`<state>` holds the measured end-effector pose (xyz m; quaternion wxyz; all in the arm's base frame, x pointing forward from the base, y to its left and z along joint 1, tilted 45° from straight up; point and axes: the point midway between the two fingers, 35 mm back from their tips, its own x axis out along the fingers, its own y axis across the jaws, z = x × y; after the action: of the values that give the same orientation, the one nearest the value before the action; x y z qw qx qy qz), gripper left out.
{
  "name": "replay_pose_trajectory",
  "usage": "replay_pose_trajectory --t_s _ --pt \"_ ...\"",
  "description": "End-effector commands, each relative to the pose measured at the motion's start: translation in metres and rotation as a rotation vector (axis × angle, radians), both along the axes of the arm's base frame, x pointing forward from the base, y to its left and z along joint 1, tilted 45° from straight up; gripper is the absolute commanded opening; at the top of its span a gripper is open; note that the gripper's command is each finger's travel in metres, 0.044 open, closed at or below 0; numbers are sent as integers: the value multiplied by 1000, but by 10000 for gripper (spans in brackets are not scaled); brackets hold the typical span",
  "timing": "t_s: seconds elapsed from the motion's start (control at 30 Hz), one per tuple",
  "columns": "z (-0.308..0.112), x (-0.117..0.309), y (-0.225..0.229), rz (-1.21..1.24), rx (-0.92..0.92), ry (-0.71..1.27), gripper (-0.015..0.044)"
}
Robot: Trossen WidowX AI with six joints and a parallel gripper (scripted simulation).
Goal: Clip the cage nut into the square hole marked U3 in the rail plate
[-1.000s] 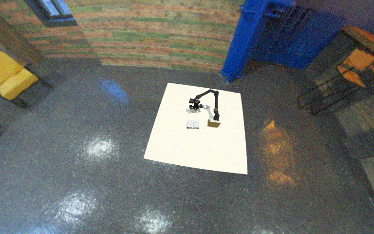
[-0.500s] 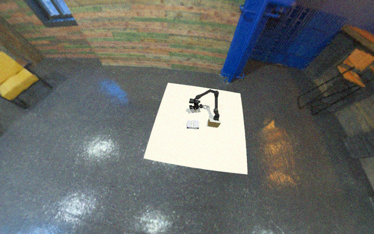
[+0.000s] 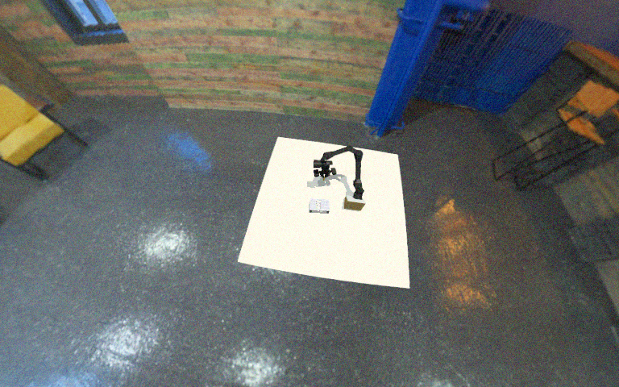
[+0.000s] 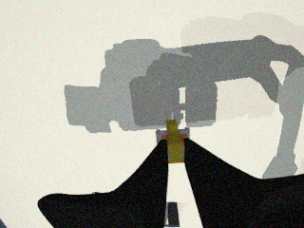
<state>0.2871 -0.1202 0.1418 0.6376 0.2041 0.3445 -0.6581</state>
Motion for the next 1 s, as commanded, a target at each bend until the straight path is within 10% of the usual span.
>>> replay_pose_trajectory --t_s 0.0,0.97 --pt "6 0 6 -4 1 -2 29" --pt "-67 38 111 603 109 578 29"
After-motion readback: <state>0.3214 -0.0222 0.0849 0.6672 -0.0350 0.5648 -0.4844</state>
